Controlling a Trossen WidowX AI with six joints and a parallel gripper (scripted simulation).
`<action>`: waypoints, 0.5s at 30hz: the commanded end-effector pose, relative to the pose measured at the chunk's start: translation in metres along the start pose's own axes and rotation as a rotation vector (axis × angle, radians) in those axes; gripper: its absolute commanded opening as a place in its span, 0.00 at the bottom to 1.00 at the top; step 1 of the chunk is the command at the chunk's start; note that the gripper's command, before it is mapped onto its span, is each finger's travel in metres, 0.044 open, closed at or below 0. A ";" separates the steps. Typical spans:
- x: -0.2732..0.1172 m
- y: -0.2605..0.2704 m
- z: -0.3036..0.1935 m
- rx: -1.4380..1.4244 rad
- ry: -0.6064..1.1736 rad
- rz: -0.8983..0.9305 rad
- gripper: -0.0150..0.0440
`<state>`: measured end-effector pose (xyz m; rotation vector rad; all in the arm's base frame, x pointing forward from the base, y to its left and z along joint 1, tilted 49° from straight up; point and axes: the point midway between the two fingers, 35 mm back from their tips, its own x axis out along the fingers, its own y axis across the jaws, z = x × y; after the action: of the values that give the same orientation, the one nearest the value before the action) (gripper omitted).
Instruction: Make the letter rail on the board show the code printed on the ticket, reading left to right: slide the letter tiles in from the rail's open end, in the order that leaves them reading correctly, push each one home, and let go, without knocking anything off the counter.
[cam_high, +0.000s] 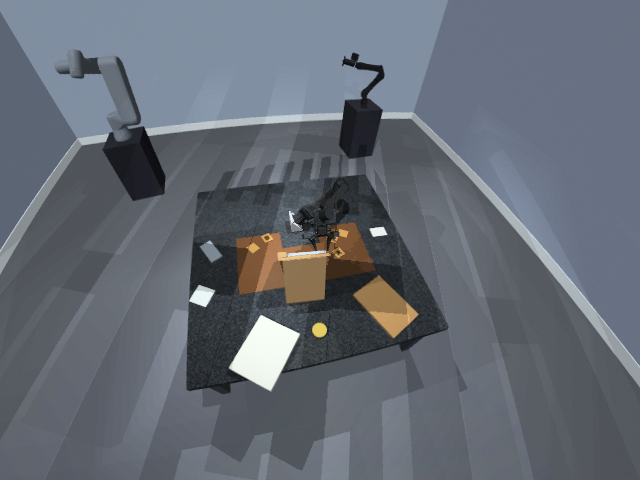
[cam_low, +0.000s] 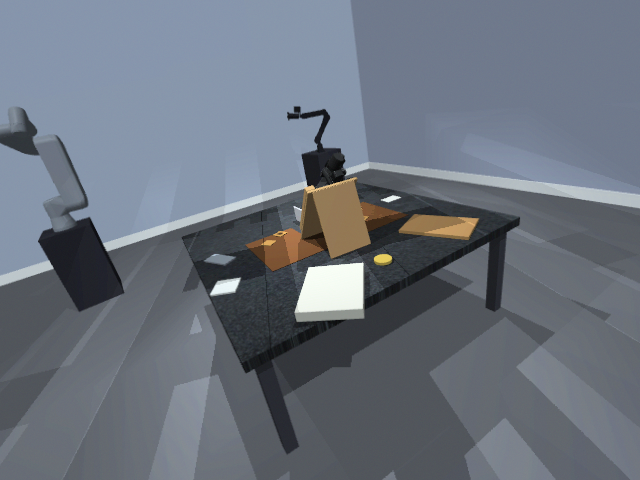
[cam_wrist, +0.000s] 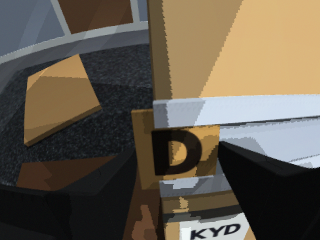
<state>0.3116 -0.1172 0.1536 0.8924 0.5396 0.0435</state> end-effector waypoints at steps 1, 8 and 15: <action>0.001 -0.002 -0.001 -0.003 0.003 0.003 0.25; 0.000 -0.004 -0.001 -0.003 0.003 0.003 0.25; 0.000 -0.008 0.000 -0.003 0.003 0.003 0.25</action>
<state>0.3105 -0.1213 0.1492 0.8929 0.5408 0.0435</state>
